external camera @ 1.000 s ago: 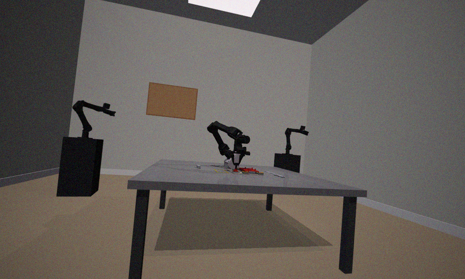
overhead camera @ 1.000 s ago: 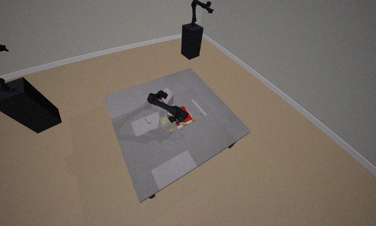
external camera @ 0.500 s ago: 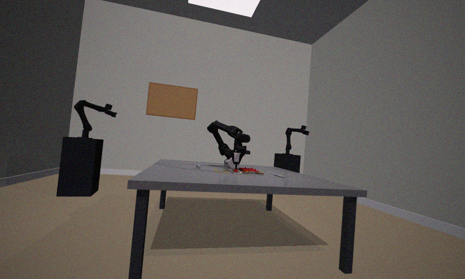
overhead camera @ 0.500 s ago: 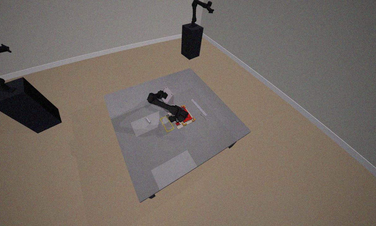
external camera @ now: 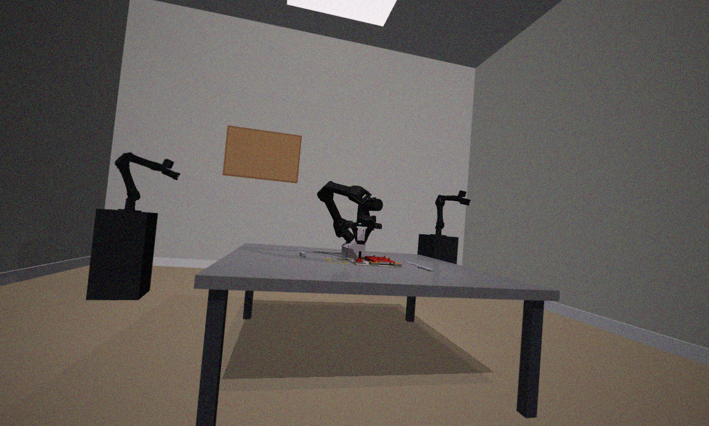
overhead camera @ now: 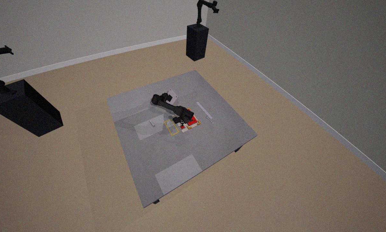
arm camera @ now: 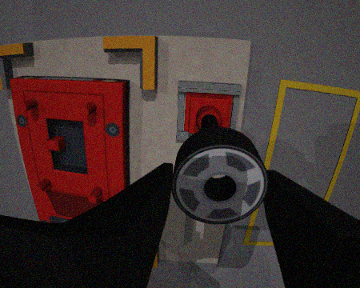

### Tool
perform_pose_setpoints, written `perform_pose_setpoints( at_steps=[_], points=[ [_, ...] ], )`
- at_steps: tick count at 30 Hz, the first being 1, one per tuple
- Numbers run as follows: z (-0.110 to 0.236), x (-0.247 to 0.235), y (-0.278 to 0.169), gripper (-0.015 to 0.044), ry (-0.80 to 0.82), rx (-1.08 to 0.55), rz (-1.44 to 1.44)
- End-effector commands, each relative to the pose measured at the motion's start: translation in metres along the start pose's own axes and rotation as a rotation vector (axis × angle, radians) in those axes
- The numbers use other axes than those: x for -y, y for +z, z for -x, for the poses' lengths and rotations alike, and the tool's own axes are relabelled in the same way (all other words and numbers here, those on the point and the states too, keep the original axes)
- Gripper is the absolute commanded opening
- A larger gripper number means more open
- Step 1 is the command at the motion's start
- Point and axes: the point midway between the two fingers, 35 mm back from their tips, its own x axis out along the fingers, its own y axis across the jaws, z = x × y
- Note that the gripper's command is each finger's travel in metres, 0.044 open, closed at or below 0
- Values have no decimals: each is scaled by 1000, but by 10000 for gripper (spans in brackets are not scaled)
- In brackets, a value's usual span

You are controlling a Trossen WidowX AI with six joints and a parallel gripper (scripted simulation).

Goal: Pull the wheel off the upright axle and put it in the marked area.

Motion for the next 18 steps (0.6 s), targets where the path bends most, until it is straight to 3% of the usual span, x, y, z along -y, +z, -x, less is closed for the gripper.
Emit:
perform_pose_setpoints(
  at_steps=[1, 18],
  points=[
    [-2, 2, -1, 0, -1, -3, 0],
    [3, 48, -23, 0, 1, -3, -1]
  ],
)
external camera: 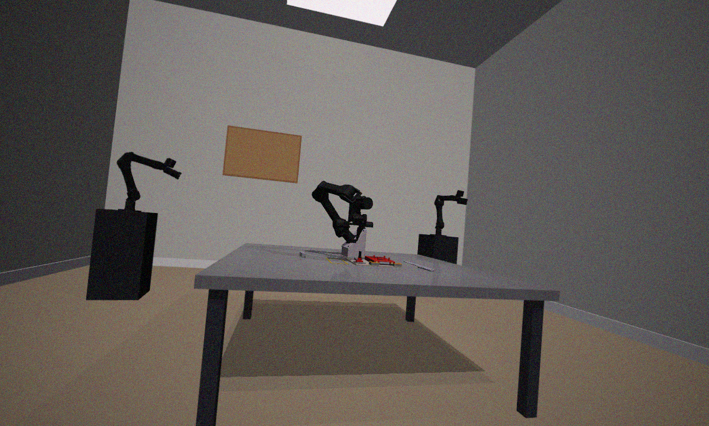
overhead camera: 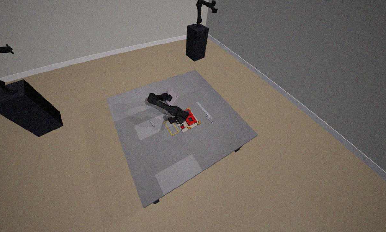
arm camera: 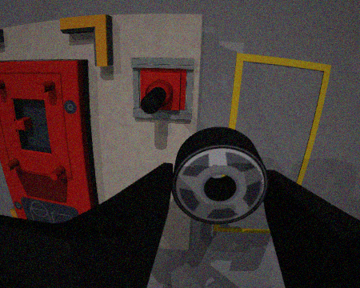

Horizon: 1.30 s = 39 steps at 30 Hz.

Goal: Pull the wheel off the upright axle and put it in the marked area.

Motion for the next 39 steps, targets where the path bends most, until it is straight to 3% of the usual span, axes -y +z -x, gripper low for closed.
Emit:
perform_pose_setpoints(
  at_steps=[1, 25, 39],
  points=[
    [0, 11, -7, 0, -4, -4, 6],
    [2, 61, -44, 0, -6, -4, 4],
    [-29, 60, -42, 0, -4, -4, 3]
  ],
)
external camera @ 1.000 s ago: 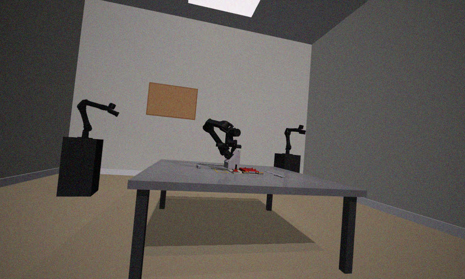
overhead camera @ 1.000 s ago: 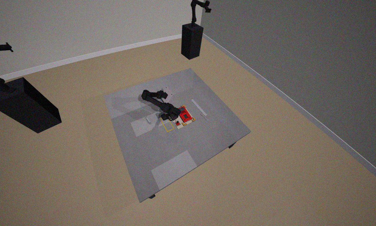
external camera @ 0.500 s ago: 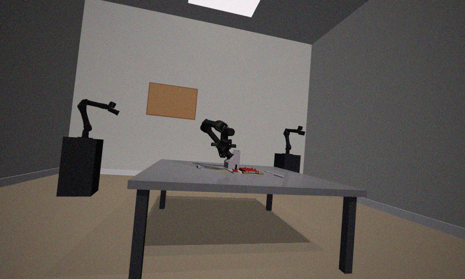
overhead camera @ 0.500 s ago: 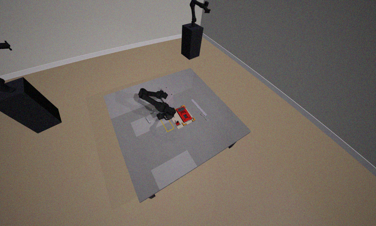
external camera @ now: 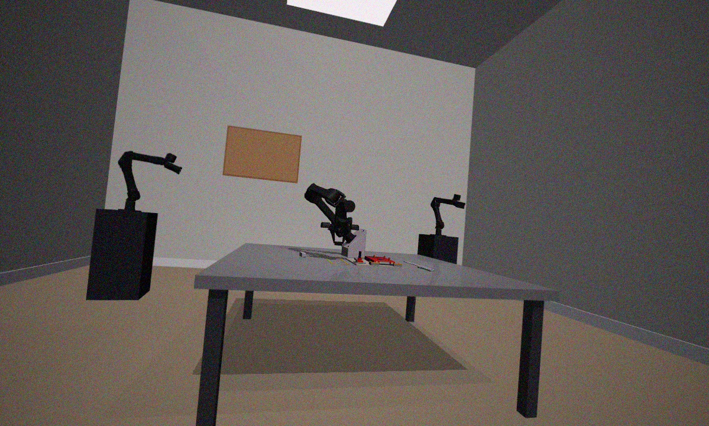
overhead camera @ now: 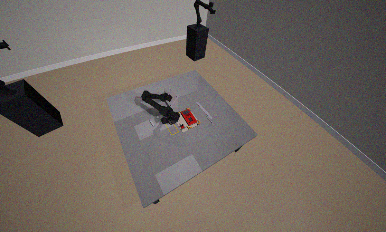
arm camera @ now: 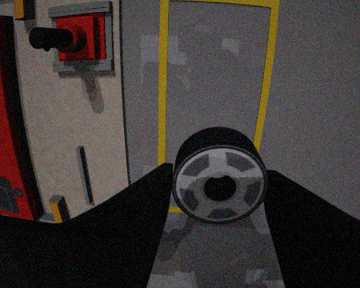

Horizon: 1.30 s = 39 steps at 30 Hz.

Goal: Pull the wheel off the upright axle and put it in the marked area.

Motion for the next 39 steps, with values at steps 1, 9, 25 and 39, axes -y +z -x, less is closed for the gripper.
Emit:
perform_pose_setpoints(
  at_steps=[1, 9, 25, 39],
  points=[
    [-14, 0, 0, 0, -2, -5, 6],
    [-55, 0, 0, 0, -1, -4, 5],
    [-79, 2, -2, 157, -5, -5, -2],
    [-21, 1, -2, 300, -6, -4, 6]
  ],
)
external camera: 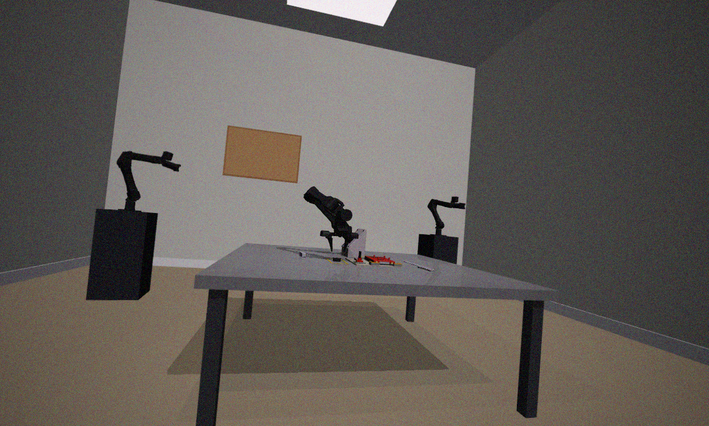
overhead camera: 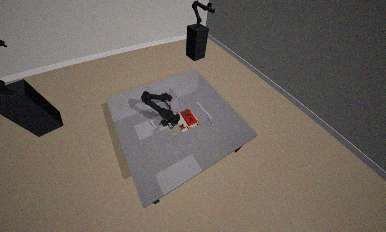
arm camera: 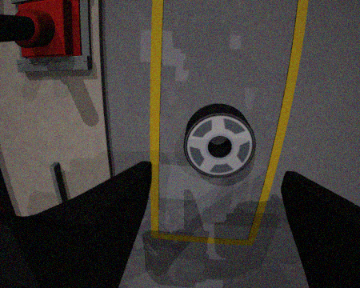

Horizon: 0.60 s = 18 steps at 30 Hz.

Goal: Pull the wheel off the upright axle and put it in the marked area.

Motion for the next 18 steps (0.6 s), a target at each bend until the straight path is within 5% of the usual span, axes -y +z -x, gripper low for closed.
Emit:
perform_pose_setpoints(
  at_steps=[1, 3, 9, 18],
  points=[
    [22, 2, 1, 300, -6, 11, -7],
    [22, 2, 1, 300, -6, 11, -7],
    [41, -22, -30, 440, 13, 13, 2],
    [67, -38, -81, 440, -3, 7, -3]
  ],
)
